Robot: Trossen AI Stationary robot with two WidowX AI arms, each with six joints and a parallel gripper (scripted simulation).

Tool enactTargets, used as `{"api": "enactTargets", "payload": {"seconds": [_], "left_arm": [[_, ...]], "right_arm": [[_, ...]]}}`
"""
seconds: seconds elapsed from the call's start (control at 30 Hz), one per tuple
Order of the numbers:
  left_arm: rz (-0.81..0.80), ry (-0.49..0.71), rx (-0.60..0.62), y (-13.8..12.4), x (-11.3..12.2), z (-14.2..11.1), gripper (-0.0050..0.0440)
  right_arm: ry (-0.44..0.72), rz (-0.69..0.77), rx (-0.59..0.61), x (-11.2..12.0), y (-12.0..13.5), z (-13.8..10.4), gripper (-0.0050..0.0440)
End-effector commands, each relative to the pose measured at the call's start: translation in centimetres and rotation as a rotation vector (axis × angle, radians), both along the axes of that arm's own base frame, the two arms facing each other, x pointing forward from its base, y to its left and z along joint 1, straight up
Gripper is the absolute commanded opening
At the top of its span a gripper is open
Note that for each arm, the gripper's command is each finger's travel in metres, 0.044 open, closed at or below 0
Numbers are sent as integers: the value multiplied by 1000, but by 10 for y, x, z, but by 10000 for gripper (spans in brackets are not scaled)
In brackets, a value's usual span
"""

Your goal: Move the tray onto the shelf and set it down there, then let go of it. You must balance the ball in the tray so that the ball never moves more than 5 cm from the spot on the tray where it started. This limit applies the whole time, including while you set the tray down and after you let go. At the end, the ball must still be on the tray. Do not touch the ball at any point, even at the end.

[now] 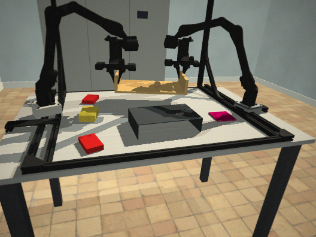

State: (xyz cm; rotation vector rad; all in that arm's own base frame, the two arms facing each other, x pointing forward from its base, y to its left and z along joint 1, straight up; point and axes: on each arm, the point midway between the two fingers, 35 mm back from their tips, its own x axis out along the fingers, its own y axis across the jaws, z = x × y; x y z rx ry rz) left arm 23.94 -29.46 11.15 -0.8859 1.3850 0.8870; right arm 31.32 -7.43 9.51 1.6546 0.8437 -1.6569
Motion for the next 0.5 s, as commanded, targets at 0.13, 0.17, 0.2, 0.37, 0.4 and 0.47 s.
{"api": "enactTargets", "payload": {"seconds": [0.13,0.17,0.2,0.37,0.4,0.47], "left_arm": [[0,0,-9,0,0,3,20],[0,-2,-4,0,0,4,20],[0,-3,-2,0,0,4,20],[0,-3,-2,0,0,4,20],[0,-3,-2,0,0,4,20],[0,3,-21,1,0,5,20]], "right_arm": [[-6,0,9,0,0,3,20],[-3,0,5,0,0,4,20],[-1,0,3,0,1,4,20],[-1,0,3,0,1,4,20],[-1,0,3,0,1,4,20],[-10,0,20,0,-1,3,20]]}}
